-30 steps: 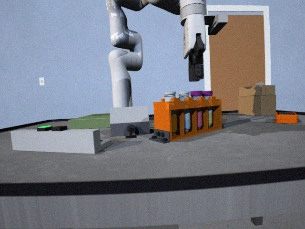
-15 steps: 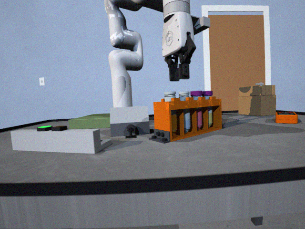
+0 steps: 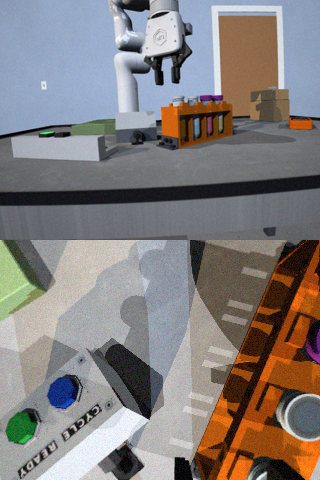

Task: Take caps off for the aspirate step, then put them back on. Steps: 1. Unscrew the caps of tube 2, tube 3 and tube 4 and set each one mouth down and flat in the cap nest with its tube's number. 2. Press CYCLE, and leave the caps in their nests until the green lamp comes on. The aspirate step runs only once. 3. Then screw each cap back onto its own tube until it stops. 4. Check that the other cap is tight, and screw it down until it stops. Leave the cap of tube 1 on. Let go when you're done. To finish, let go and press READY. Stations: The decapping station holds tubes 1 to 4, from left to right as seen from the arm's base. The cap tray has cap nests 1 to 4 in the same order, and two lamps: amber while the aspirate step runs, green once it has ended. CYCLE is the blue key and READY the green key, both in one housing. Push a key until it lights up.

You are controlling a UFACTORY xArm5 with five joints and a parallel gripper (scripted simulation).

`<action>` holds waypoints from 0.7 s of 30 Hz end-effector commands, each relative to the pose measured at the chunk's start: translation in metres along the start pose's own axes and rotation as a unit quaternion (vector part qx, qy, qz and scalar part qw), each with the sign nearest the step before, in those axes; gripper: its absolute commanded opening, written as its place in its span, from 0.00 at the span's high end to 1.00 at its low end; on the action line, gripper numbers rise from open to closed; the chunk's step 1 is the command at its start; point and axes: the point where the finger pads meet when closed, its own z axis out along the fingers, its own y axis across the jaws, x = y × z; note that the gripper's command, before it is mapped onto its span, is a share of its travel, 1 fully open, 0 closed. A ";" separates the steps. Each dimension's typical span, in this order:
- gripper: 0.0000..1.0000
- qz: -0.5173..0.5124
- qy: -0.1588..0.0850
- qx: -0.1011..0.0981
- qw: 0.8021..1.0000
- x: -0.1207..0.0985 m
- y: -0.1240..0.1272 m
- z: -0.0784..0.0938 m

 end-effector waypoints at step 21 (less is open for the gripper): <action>0.54 -0.171 -0.003 -0.003 0.985 -0.094 -0.090 -0.001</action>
